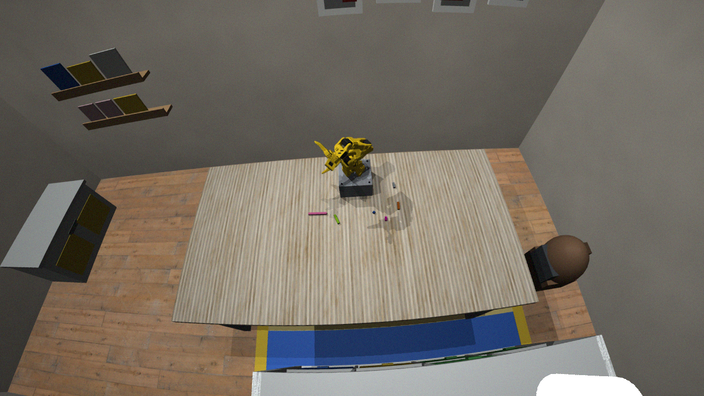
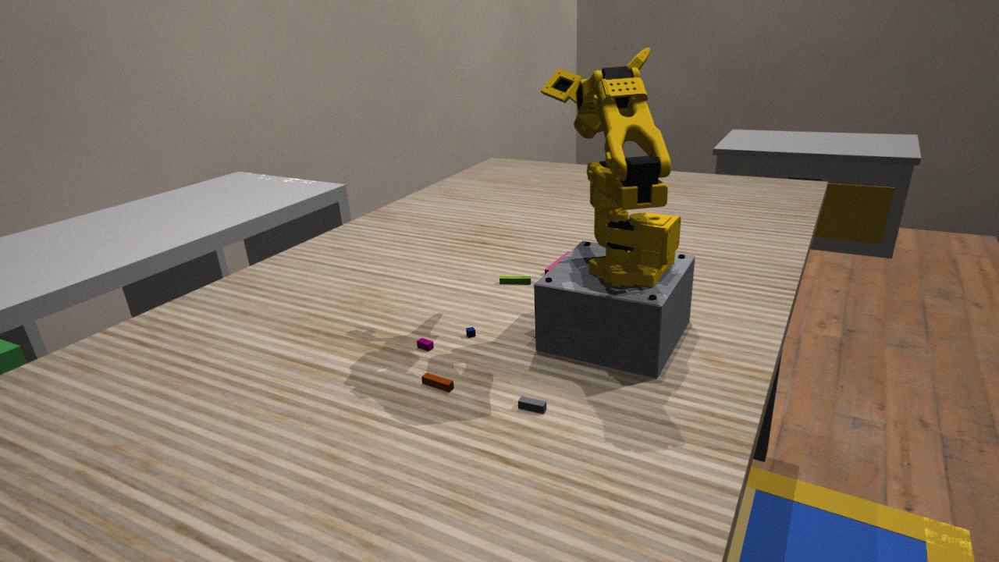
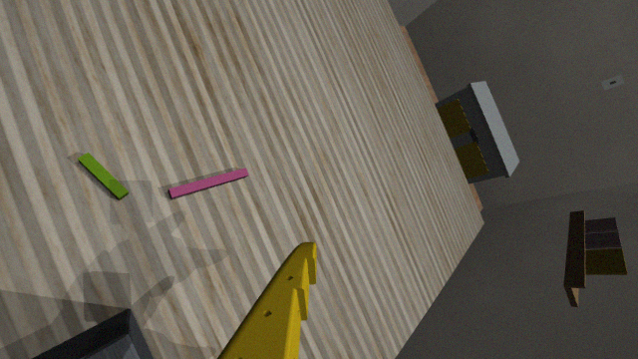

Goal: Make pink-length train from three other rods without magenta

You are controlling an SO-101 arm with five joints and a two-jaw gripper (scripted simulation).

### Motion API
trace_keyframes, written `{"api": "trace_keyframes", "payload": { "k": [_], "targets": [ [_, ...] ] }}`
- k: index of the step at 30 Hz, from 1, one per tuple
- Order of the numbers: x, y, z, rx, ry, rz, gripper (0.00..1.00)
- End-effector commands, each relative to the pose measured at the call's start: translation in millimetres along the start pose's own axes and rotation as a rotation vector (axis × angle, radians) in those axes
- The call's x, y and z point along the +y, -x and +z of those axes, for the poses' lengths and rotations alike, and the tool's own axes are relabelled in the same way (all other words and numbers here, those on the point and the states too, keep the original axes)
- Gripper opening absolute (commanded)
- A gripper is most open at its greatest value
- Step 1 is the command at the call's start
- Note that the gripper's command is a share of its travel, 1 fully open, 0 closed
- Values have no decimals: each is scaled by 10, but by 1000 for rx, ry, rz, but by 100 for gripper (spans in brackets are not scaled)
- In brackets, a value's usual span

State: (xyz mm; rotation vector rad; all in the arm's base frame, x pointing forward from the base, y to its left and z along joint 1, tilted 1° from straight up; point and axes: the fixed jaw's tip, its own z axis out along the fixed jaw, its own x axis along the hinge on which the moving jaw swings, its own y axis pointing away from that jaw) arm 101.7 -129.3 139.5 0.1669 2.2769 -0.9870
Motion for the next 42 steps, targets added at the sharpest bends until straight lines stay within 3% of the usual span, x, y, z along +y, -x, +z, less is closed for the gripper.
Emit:
{"api": "trace_keyframes", "payload": {
  "k": [1,21,24,32,34,36,42],
  "targets": [
    [-1,1,-2,-1,0,1,100],
    [21,-2,3,4,15,-17,100],
    [98,-17,14,19,68,-83,100],
    [391,-87,18,61,280,-350,100],
    [391,-87,18,61,280,-350,100],
    [490,-118,3,68,358,-450,100],
    [659,-184,-44,73,502,-639,100]
  ]
}}
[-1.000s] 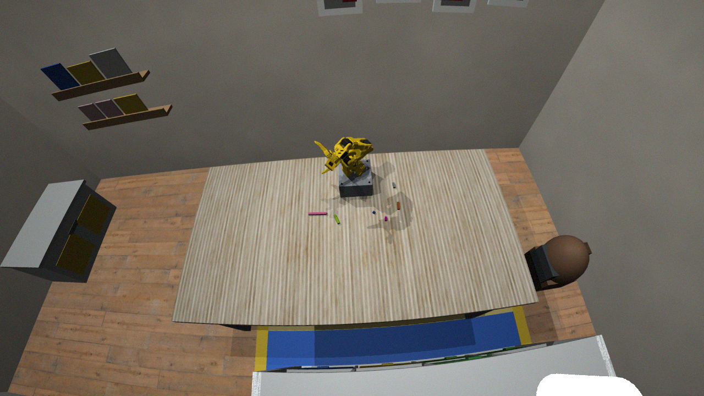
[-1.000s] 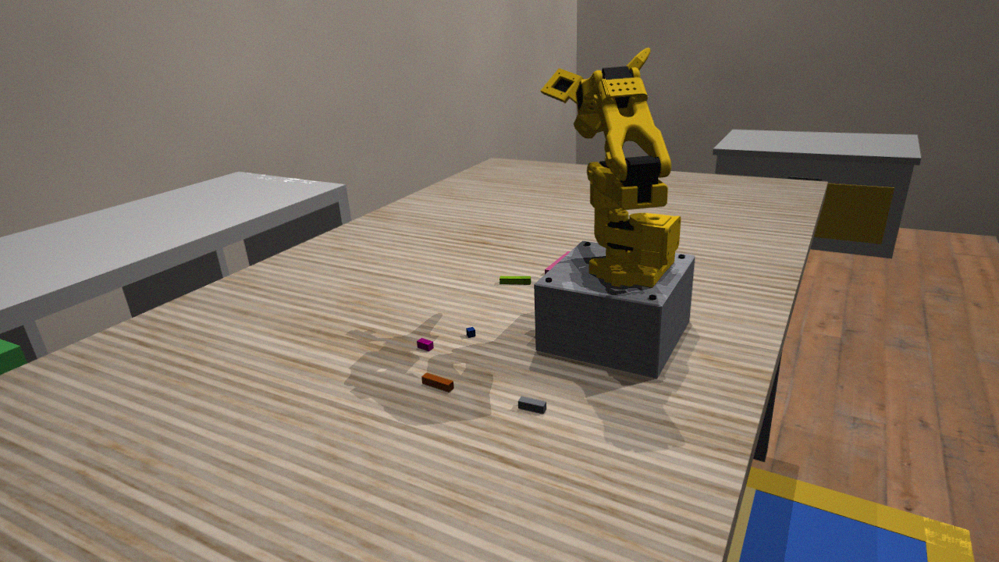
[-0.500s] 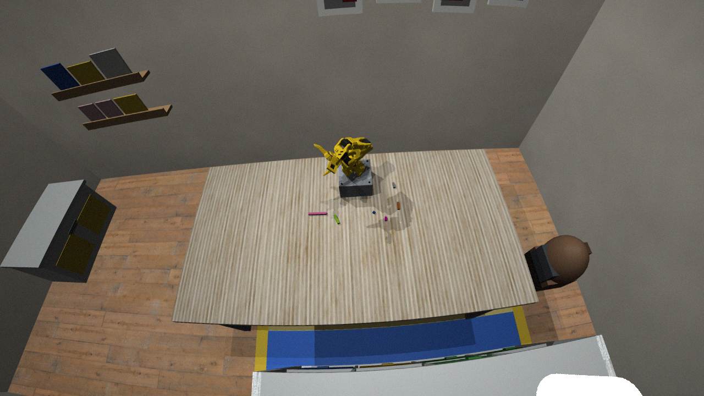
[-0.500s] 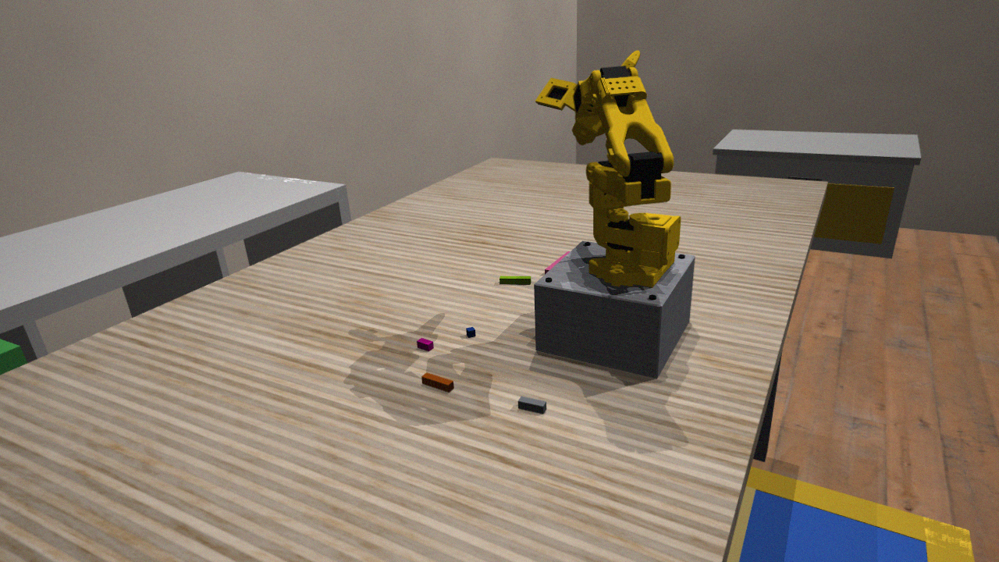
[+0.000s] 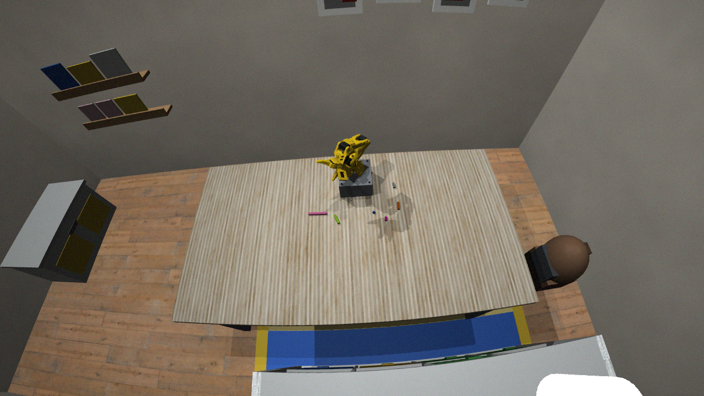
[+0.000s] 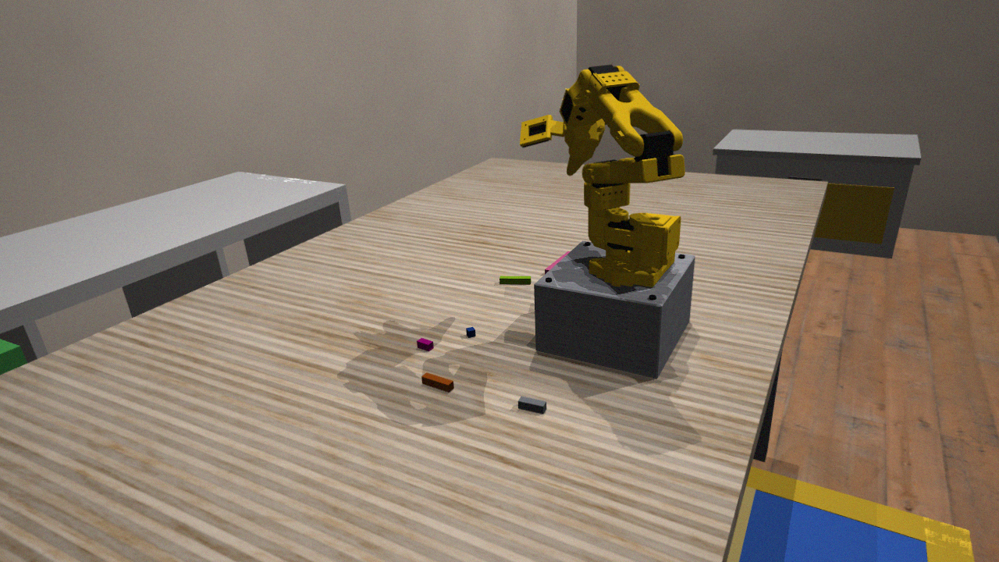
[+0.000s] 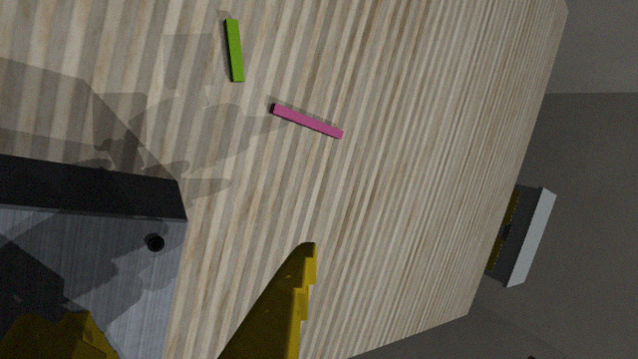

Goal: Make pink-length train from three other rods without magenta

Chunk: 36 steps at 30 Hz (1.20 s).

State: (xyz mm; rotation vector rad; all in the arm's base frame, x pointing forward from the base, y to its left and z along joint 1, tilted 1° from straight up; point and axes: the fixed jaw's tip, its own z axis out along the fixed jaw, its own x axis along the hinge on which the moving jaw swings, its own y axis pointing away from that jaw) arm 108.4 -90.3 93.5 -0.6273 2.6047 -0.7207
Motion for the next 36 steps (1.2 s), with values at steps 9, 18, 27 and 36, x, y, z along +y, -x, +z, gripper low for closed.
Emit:
{"api": "trace_keyframes", "payload": {
  "k": [9,18,27,36],
  "targets": [
    [295,49,-5,-9,237,-343,100],
    [442,44,-25,-21,358,-524,100],
    [442,44,-25,-21,358,-524,100],
    [439,56,-44,-27,361,-542,100]
  ]
}}
